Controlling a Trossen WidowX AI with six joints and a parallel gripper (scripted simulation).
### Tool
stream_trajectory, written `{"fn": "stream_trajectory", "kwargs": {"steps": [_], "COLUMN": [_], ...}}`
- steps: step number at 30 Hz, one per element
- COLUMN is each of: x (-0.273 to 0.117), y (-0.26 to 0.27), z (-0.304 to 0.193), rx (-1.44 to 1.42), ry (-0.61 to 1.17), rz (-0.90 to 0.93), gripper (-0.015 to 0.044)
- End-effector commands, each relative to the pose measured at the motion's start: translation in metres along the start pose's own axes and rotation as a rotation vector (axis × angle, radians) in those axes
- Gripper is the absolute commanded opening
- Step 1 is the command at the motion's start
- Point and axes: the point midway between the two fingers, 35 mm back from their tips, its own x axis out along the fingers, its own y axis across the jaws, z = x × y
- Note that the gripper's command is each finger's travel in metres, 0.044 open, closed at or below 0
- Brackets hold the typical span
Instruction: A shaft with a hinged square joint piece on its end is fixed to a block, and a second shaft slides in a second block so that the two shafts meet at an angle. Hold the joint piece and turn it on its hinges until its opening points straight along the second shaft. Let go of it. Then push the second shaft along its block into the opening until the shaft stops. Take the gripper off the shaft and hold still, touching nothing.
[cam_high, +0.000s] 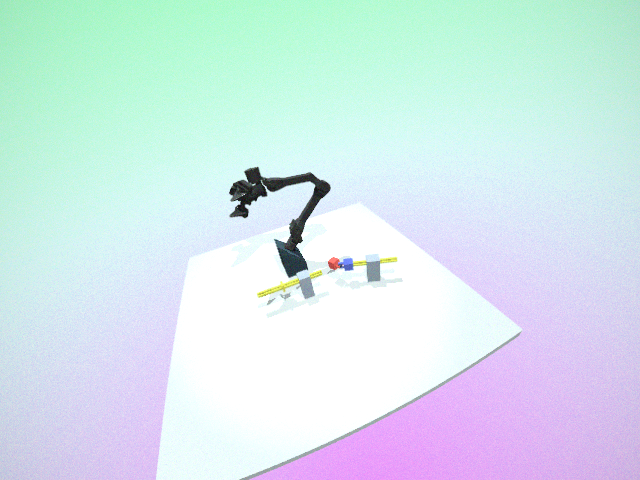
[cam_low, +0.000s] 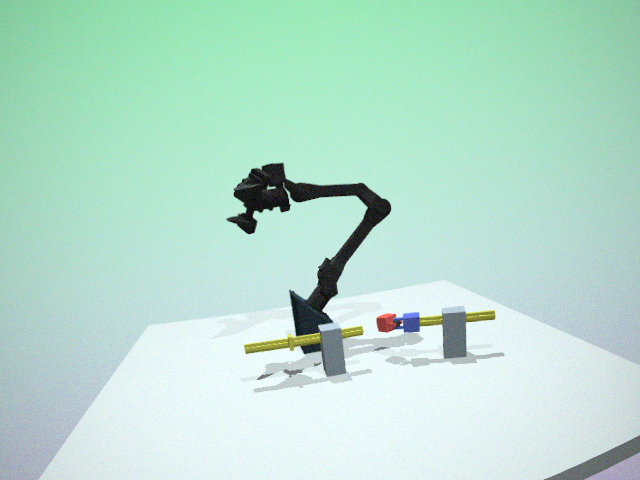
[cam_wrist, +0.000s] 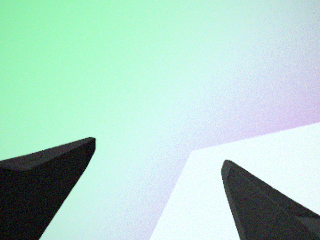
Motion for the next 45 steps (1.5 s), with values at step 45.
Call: {"fn": "stream_trajectory", "kwargs": {"steps": [45], "x": [-0.089], "y": [-0.03], "z": [-0.301], "rx": [-1.121], "ry": [1.112], "rz": [-0.086], "gripper": [0.044]}}
